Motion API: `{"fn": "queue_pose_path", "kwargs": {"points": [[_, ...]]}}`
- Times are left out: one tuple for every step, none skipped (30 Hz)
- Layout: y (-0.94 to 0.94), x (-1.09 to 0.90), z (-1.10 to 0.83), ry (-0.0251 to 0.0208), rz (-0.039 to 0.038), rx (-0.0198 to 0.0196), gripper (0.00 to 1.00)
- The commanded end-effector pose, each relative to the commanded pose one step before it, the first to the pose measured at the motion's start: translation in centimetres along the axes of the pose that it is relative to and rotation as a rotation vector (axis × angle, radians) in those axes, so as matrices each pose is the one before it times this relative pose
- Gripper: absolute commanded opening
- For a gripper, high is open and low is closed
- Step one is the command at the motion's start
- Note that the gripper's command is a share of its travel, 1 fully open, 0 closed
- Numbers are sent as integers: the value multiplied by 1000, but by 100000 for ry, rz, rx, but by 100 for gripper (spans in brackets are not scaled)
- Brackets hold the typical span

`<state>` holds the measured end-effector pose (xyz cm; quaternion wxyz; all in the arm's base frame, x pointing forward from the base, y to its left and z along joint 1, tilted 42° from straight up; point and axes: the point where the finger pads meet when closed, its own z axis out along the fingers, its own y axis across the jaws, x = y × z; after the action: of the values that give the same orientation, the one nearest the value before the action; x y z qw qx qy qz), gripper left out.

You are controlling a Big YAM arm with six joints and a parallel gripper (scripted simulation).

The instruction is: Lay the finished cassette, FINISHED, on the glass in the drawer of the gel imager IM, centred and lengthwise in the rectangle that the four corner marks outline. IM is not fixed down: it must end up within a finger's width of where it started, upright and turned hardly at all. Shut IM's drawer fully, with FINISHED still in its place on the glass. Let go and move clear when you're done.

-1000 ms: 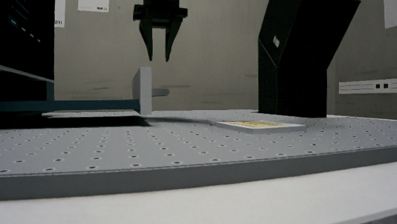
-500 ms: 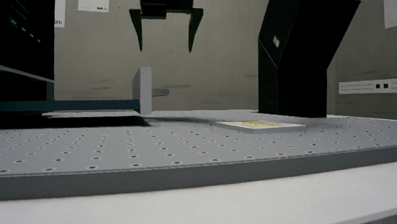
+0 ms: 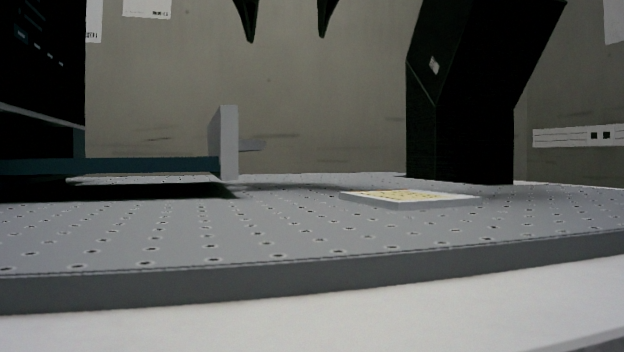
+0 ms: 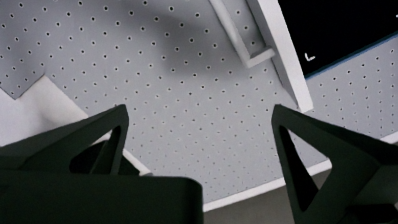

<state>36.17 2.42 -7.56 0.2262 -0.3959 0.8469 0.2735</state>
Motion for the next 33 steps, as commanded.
{"fn": "queue_pose_path", "kwargs": {"points": [[383, 540, -1035, -71, 18155, 296, 100], [499, 437, 905, 1661, 3655, -2293, 100], [462, 0, 596, 1147, 2528, -1389, 100], [-129, -100, -1, -377, 2800, 471, 100], [-71, -59, 0, -220, 3034, 257, 100], [-30, -27, 0, -100, 3202, 109, 100], [0, -184, -151, -333, 2912, 339, 100], [1, -38, -31, -71, 3246, 68, 100], [0, 0, 0, 0, 0, 0, 100], [0, 0, 0, 0, 0, 0, 100], [-1, -2, 0, -5, 3327, 5, 100], [0, 0, 0, 0, 3333, 0, 100], [0, 0, 0, 0, 3333, 0, 100], [0, 0, 0, 0, 3333, 0, 100], [0, 0, 0, 0, 3333, 1, 100], [0, 0, 0, 0, 3333, 1, 100], [0, 0, 0, 0, 3333, 1, 100], [0, 0, 0, 0, 3333, 1, 100], [0, 0, 0, 0, 3333, 1, 100], [0, 0, 0, 0, 3333, 1, 100], [0, 0, 0, 0, 3333, 1, 100], [0, 0, 0, 0, 3333, 1, 100], [0, 0, 0, 0, 3333, 1, 100], [0, 0, 0, 0, 3333, 1, 100], [0, 0, 0, 0, 3333, 1, 100], [0, 0, 0, 0, 0, 0, 100], [0, 0, 0, 0, 0, 0, 100], [0, -1, 0, -5, 3329, 3, 100], [0, 0, 0, 1, 3334, 0, 100], [0, 0, 0, 0, 3334, 0, 100], [0, 0, 0, 0, 3334, 0, 100], [0, -1, 0, -2, 411, 1, 100], [-1, 27, -8, 105, 90, -13, 100]]}}
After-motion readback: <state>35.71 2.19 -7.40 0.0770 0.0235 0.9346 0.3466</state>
